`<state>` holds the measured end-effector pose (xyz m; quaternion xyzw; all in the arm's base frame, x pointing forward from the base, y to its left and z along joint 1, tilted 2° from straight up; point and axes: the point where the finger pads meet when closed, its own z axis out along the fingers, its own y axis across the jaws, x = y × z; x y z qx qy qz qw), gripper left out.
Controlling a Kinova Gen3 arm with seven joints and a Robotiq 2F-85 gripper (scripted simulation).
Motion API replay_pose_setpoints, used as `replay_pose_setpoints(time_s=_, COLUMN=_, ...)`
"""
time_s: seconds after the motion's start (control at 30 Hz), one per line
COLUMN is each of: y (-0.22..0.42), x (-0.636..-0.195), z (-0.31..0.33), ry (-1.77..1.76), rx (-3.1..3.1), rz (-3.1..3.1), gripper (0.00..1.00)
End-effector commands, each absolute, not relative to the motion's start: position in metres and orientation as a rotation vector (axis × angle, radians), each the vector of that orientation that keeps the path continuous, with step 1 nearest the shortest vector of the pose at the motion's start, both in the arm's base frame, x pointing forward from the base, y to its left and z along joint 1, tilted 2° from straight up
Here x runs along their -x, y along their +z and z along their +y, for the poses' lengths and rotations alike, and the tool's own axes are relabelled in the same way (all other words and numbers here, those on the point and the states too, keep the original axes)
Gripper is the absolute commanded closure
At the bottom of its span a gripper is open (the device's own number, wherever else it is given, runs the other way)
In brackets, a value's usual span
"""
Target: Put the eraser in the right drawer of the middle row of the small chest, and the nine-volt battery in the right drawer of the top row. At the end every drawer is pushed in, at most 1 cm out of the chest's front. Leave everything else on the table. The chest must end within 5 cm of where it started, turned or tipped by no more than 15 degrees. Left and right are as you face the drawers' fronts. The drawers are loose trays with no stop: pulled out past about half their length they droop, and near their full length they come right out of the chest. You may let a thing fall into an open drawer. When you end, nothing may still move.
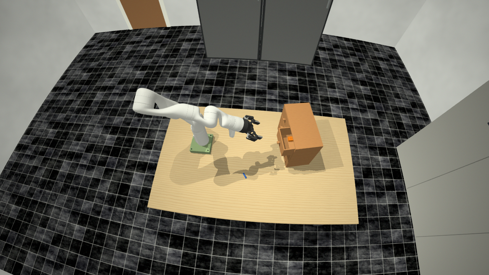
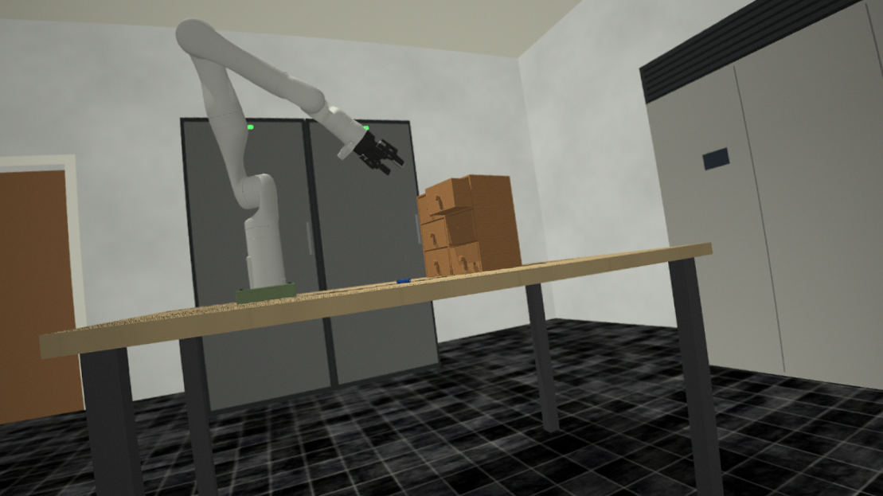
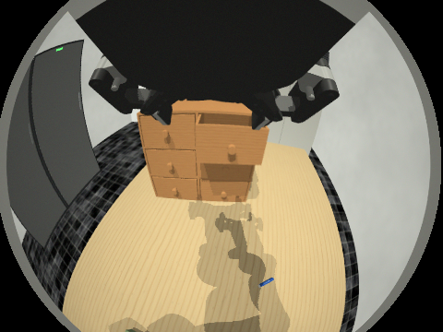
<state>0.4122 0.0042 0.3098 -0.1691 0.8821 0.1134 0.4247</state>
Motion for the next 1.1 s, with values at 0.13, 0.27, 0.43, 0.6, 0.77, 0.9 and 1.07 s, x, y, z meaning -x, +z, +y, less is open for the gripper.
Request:
replay_pose_setpoints(time_s=0.13, y=0.317, x=-0.417, z=0.0, ry=0.245, rx=0.439, rz=2.279, gripper=0.0)
replay_pose_setpoints(time_s=0.27, y=0.32, x=-0.416, z=0.001, ry=0.231, rx=0.457, rz=2.359, gripper=0.0)
replay_pose_setpoints(time_s=0.43, y=0.324, x=-0.415, z=0.001, ry=0.207, rx=0.481, rz=2.476, gripper=0.0)
replay_pose_setpoints(time_s=0.6, y=0.329, x=-0.416, z=0.001, ry=0.177, rx=0.512, rz=2.615, gripper=0.0)
replay_pose_setpoints(time_s=0.77, y=0.331, x=-0.415, z=0.0, ry=0.156, rx=0.528, rz=2.707, gripper=0.0)
replay_pose_setpoints(time_s=0.9, y=0.335, x=-0.416, z=0.0, ry=0.132, rx=0.553, rz=2.807, gripper=0.0)
replay_pose_setpoints(time_s=1.07, y=0.336, x=-0.416, z=0.0, ry=0.12, rx=0.562, rz=2.853, gripper=0.0)
